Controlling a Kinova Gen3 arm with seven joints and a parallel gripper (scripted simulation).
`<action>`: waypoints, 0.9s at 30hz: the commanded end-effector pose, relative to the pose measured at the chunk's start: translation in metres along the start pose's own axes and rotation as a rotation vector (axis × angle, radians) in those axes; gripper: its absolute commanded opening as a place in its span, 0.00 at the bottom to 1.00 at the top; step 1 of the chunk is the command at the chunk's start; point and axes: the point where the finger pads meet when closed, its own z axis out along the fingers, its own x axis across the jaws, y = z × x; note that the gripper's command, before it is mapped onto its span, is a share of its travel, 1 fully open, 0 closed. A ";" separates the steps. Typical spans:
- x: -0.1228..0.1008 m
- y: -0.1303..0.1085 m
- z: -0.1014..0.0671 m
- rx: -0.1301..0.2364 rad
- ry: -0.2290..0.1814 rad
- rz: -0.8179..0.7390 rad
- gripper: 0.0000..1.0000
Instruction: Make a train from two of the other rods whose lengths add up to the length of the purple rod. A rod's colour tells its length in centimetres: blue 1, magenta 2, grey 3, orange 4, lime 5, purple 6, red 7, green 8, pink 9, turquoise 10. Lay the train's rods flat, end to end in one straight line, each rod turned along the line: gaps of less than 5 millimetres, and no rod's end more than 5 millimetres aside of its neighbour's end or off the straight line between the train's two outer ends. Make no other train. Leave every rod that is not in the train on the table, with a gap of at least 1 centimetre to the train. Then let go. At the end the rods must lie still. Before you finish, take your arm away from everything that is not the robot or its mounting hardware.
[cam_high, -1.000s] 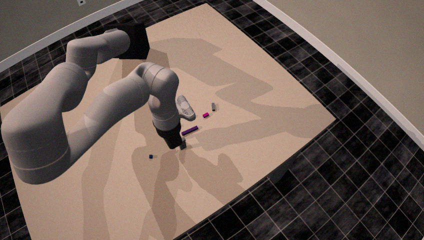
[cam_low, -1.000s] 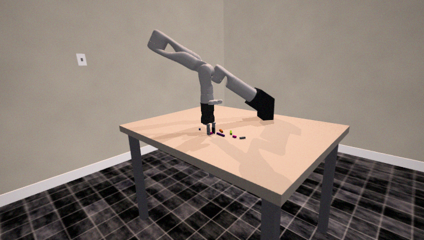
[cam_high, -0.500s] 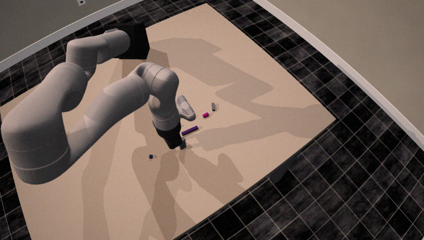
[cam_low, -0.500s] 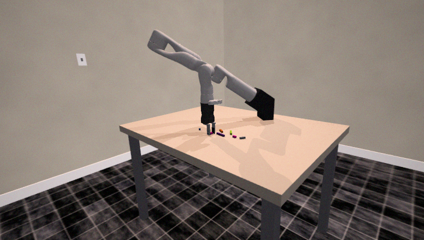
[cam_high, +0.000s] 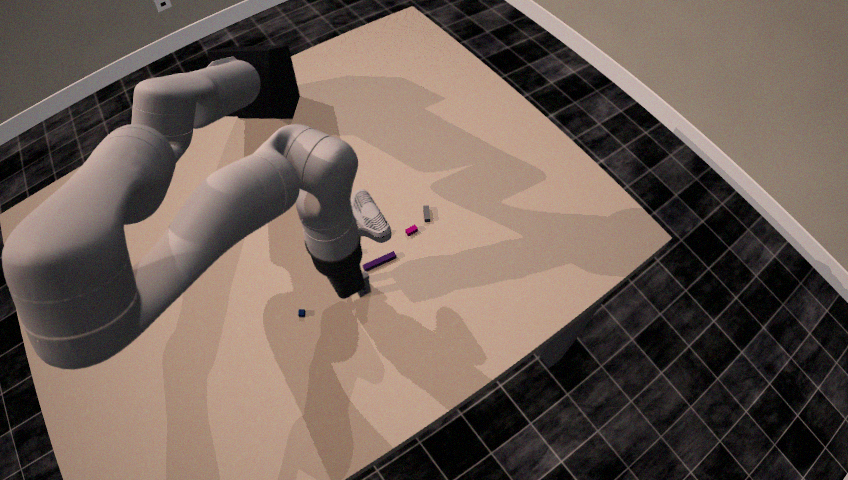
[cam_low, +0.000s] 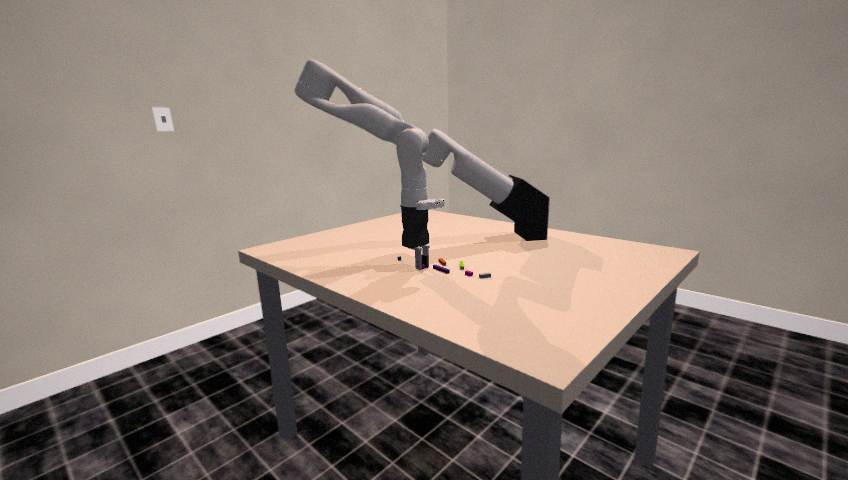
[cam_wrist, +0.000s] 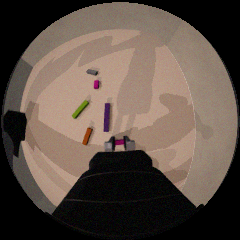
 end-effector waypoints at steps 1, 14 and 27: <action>-0.001 -0.001 0.001 0.004 -0.001 0.008 0.40; -0.001 -0.001 0.001 0.004 -0.001 0.008 0.40; -0.004 0.001 -0.008 -0.002 -0.012 0.012 0.40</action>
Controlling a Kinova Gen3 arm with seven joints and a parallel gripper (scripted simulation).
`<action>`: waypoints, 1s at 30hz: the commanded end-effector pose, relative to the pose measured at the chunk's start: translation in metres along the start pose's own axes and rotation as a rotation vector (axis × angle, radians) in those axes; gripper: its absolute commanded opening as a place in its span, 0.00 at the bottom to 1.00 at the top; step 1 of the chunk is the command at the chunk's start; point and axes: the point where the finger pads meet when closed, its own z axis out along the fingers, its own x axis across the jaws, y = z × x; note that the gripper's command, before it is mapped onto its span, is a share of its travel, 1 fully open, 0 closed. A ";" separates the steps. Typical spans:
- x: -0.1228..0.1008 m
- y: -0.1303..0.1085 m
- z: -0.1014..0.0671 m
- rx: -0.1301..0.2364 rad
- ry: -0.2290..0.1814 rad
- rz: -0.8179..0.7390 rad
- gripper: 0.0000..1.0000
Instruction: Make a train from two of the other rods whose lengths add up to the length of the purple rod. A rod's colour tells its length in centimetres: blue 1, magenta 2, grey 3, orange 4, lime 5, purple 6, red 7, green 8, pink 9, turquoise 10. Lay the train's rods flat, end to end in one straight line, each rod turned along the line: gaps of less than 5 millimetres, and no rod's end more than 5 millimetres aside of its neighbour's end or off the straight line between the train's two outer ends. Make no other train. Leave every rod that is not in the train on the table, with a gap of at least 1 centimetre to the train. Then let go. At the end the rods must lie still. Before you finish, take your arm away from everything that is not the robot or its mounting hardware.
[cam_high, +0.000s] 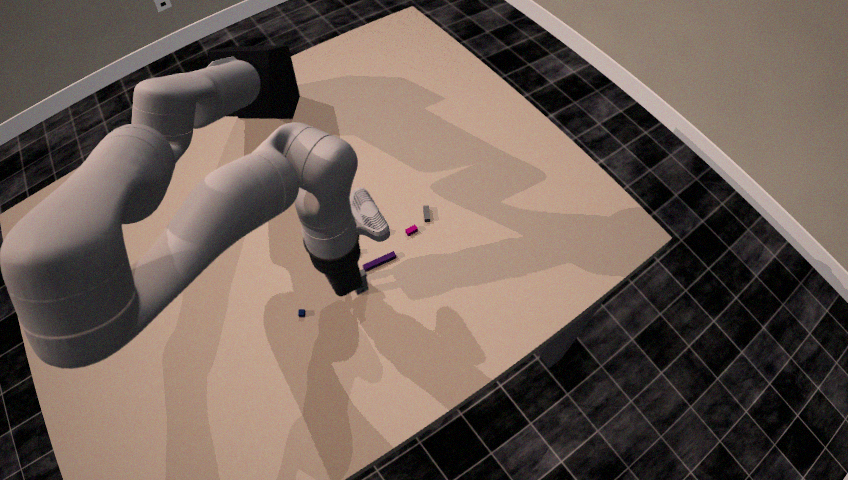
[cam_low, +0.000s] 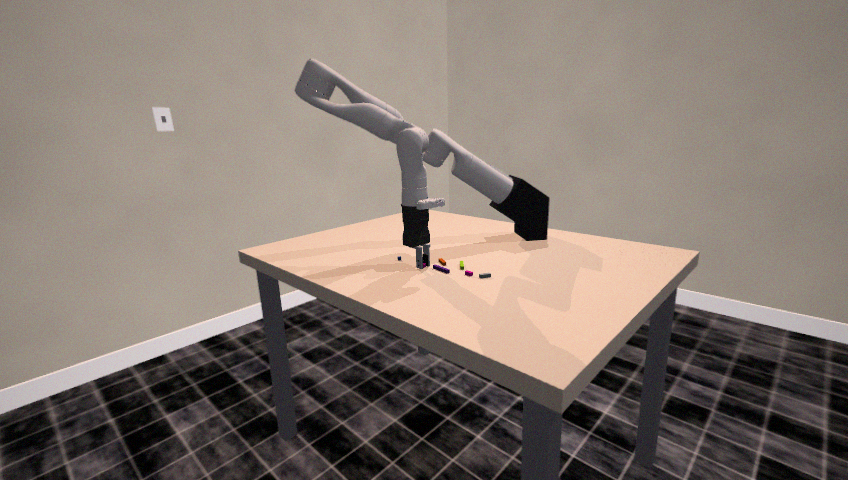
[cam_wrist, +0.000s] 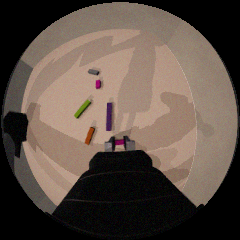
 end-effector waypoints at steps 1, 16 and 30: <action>0.001 -0.001 -0.009 0.003 0.003 -0.002 0.40; 0.000 0.000 -0.066 0.004 0.003 -0.004 0.40; 0.003 -0.002 -0.098 0.009 0.013 -0.003 0.40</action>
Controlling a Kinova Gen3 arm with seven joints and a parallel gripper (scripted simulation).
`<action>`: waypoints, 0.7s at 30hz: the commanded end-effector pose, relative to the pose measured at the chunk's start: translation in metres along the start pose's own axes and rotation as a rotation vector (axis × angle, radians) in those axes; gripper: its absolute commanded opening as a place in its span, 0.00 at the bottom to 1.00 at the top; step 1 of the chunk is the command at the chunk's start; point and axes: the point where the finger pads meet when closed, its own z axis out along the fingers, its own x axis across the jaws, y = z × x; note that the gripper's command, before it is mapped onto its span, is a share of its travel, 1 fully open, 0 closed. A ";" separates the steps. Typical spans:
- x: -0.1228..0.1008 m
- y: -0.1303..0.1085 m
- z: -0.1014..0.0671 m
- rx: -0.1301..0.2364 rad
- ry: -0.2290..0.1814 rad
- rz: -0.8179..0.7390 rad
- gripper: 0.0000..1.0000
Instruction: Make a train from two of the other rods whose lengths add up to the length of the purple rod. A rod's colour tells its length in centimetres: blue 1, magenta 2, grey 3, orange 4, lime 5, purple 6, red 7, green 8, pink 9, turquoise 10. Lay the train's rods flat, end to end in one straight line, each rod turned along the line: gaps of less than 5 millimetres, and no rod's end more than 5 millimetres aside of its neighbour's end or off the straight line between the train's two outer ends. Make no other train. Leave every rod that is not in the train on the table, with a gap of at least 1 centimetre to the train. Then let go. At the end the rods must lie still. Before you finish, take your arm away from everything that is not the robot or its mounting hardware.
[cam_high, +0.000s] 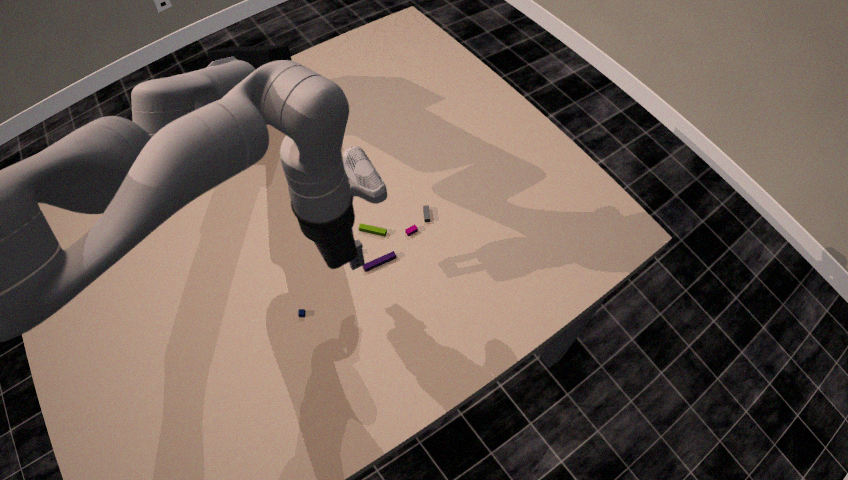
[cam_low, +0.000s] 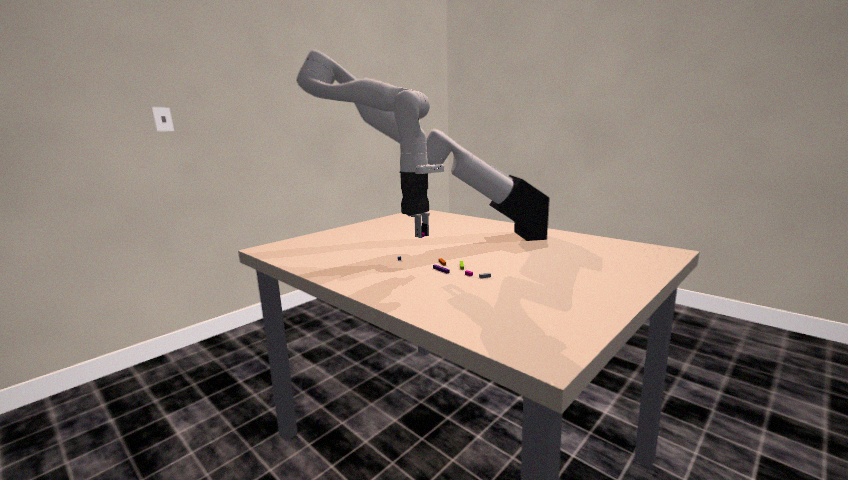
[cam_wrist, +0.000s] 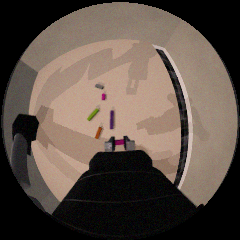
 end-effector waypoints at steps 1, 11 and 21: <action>0.002 -0.001 -0.006 0.006 0.007 -0.009 0.40; 0.002 -0.001 -0.006 0.006 0.007 -0.009 0.40; 0.003 -0.005 -0.006 0.008 0.005 0.019 0.40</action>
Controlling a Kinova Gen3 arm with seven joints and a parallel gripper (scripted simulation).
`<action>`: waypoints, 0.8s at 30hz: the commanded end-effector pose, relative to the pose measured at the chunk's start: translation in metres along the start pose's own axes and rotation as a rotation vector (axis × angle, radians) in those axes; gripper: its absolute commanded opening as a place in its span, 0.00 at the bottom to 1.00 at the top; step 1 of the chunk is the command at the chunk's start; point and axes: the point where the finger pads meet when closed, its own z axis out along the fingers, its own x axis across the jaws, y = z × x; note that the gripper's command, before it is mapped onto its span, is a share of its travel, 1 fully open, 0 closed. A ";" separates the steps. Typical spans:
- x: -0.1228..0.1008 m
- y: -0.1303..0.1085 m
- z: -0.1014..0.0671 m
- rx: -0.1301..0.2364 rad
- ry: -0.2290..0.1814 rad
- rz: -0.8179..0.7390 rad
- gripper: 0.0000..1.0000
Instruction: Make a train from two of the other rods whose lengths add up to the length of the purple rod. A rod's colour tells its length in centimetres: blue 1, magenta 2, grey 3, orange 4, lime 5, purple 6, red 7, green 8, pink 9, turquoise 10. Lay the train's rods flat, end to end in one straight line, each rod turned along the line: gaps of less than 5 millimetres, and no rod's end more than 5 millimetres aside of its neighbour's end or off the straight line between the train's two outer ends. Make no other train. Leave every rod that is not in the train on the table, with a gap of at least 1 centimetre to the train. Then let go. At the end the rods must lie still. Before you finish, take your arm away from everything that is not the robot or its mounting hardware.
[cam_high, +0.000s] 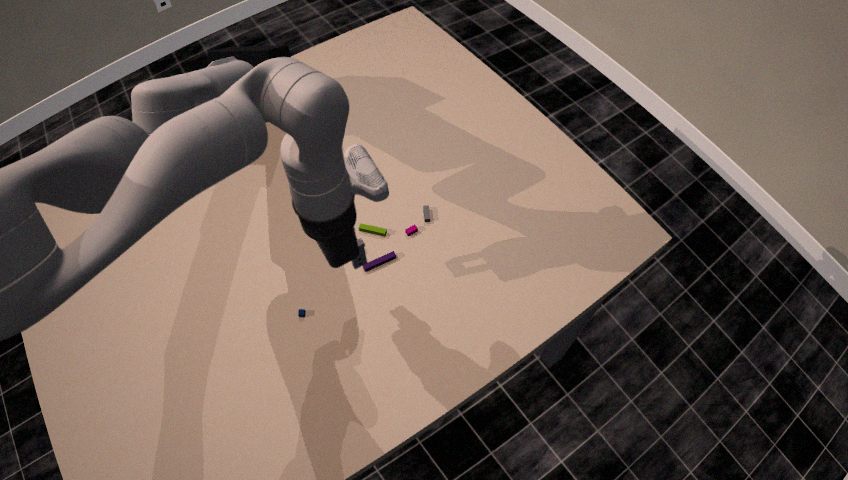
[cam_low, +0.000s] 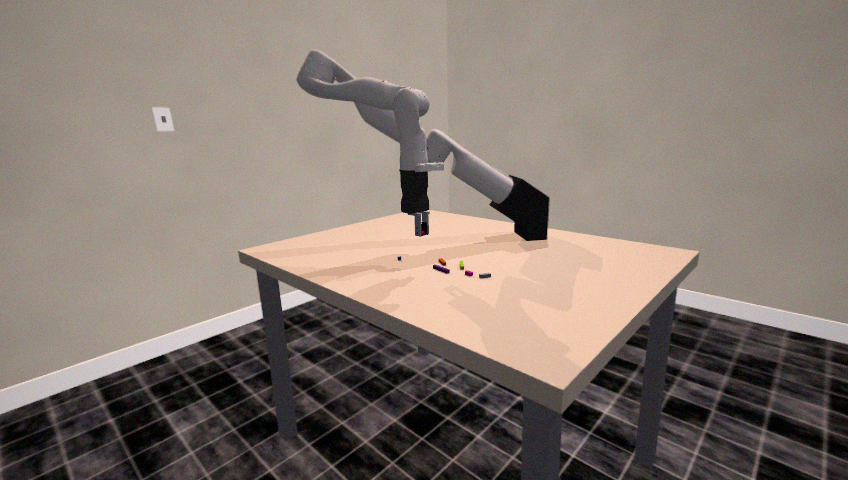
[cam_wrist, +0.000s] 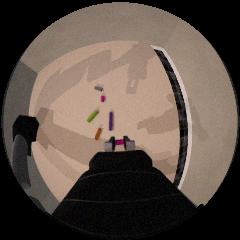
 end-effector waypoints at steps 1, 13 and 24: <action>0.001 -0.003 -0.001 -0.001 -0.001 0.022 0.40; 0.006 -0.022 -0.002 0.006 -0.009 0.163 0.40; 0.012 -0.052 -0.003 0.011 -0.021 0.385 0.40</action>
